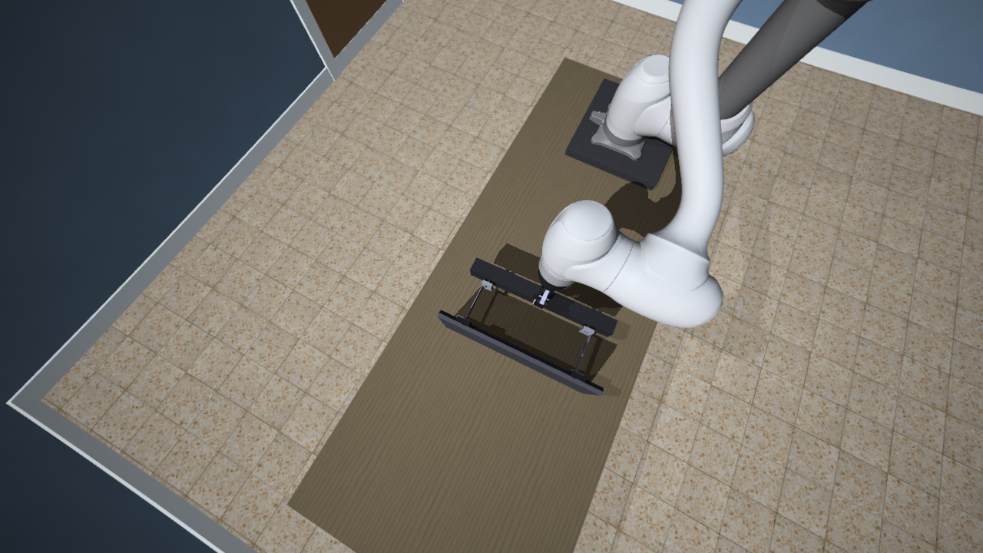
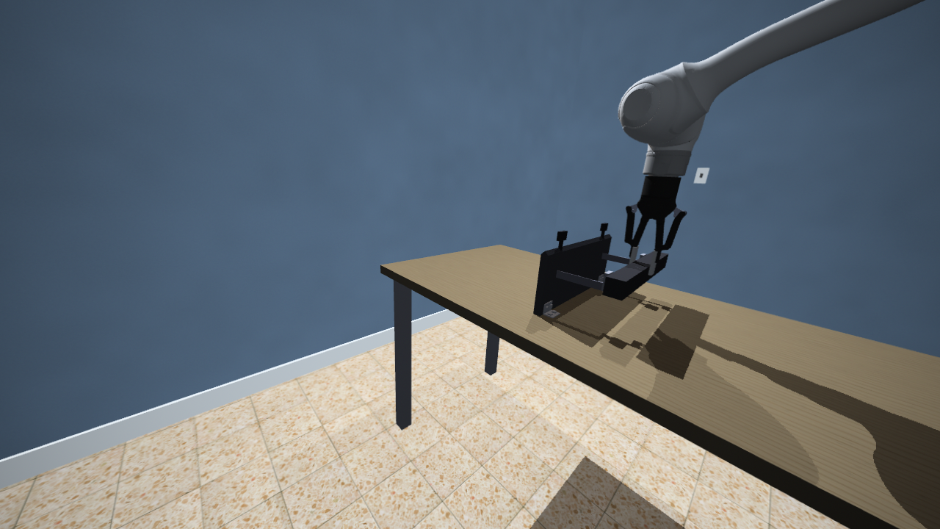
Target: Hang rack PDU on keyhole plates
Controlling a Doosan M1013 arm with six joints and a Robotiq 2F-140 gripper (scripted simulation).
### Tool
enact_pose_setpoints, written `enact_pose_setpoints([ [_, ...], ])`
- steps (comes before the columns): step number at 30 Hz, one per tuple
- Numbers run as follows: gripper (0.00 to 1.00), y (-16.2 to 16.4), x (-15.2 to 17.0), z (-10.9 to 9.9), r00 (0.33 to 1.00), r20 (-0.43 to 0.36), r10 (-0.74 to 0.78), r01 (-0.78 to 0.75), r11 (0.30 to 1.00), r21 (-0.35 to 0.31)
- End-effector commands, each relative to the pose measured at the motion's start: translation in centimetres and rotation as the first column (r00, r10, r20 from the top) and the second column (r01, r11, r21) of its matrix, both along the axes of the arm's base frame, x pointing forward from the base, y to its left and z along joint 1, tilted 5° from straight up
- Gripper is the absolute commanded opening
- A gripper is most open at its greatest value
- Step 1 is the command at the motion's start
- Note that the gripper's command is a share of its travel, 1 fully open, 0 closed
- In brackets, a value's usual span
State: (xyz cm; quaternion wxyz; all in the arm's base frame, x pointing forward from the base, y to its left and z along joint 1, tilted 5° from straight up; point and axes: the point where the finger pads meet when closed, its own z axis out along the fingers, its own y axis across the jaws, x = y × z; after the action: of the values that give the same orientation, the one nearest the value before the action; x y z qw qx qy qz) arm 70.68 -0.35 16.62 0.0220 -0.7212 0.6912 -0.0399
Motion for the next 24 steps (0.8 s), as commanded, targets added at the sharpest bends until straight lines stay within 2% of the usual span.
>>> enact_pose_setpoints([
  [1, 0.0, 0.18, 0.44, 0.02, 1.0, 0.003, -0.001, 0.001, 1.0, 0.002],
  [24, 0.0, 0.2, 0.59, -0.28, 1.0, 0.003, -0.001, 0.001, 1.0, 0.002],
])
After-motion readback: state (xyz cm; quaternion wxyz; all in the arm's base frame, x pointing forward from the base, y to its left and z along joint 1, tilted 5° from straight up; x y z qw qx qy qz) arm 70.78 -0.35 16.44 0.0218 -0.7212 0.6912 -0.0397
